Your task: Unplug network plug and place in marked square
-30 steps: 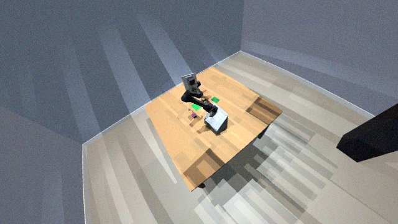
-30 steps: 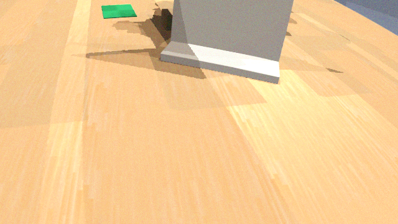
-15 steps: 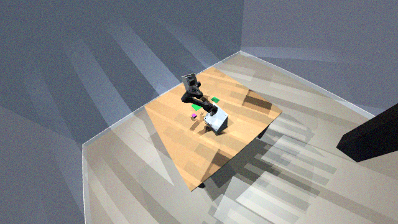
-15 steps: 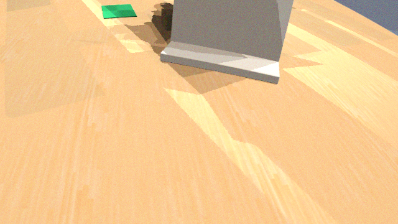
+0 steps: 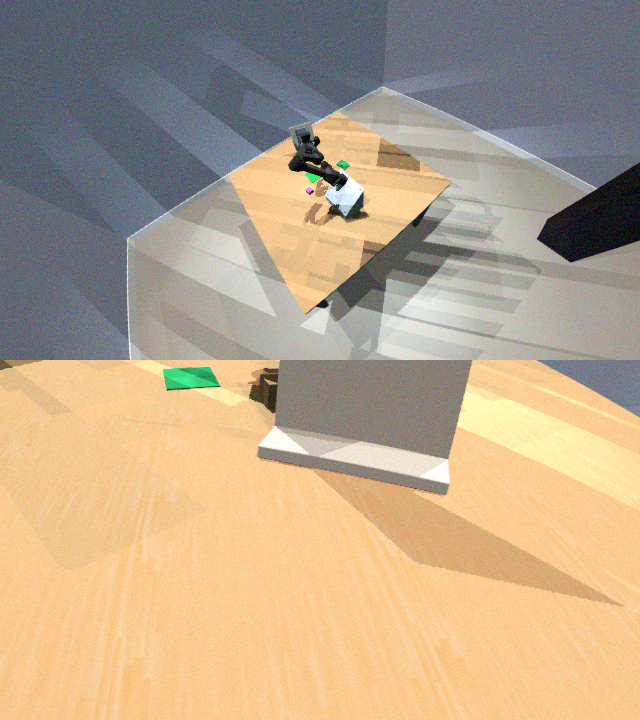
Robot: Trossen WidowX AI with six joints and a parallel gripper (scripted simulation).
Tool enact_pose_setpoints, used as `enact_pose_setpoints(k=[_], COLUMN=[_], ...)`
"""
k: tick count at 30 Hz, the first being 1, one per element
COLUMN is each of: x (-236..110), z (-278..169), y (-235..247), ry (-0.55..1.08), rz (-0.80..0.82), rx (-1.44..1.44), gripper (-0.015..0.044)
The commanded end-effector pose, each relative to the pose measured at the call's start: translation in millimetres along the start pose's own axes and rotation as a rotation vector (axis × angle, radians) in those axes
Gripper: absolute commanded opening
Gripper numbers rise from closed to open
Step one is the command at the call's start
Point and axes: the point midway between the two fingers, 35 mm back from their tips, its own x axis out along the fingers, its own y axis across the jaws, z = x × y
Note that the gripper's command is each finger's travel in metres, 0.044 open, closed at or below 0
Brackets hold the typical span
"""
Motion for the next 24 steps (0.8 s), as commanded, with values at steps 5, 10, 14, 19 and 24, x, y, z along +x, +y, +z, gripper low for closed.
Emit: enact_pose_setpoints(k=[5,10,14,19,24], x=[-5,-7,-9,-11,-13], z=[-1,-2,-3,-4,-5], y=[-1,-1,-1,-1,-1], ry=[-0.006,-0.006,-0.006,-0.006,-0.006], rz=[-0.002,-0.002,-0.002,-0.002,-0.002], rx=[0.003,0.003,0.003,0.003,0.004], gripper=[0.0000,0.0000,0.0000,0.0000,0.0000])
